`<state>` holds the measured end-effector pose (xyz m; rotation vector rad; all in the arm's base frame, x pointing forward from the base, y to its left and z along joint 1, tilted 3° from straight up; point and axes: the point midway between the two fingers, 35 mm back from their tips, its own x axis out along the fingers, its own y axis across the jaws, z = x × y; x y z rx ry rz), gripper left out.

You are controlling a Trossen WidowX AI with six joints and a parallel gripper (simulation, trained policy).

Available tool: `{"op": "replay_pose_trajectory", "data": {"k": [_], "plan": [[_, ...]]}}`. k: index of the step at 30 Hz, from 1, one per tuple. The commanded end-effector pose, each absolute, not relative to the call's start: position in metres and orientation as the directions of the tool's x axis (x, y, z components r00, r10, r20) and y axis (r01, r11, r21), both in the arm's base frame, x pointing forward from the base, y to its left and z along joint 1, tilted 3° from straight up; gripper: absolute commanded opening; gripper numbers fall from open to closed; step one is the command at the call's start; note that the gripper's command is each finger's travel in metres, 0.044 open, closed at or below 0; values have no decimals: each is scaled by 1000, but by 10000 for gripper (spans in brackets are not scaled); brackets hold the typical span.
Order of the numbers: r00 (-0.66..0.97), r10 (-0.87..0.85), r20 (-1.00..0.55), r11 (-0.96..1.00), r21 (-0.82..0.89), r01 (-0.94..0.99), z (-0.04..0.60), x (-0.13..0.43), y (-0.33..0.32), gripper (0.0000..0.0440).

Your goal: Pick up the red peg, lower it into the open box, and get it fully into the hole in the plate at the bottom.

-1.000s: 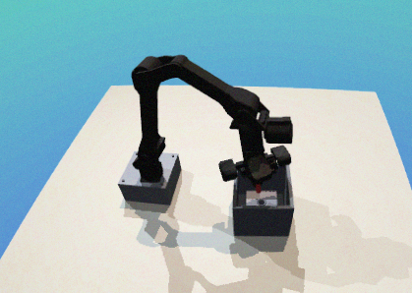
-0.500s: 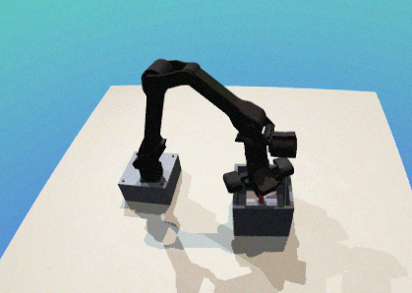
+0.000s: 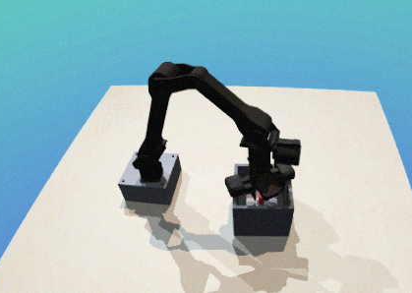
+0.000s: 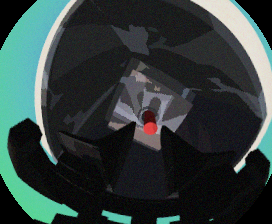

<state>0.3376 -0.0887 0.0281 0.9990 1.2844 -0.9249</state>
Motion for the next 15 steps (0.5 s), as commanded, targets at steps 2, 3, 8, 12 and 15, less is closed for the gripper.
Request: {"op": "replay_pose_trajectory", "data": {"k": [2,3,8,12,15], "plan": [[88,52,-995,304,99,948,38,343,-94,176],[89,63,-994,300,104,948,39,343,-95,175],[96,114,-989,285,125,950,46,345,-98,193],[109,145,-983,273,146,951,54,348,-101,204],[125,165,-978,263,166,950,60,350,-104,213]]}}
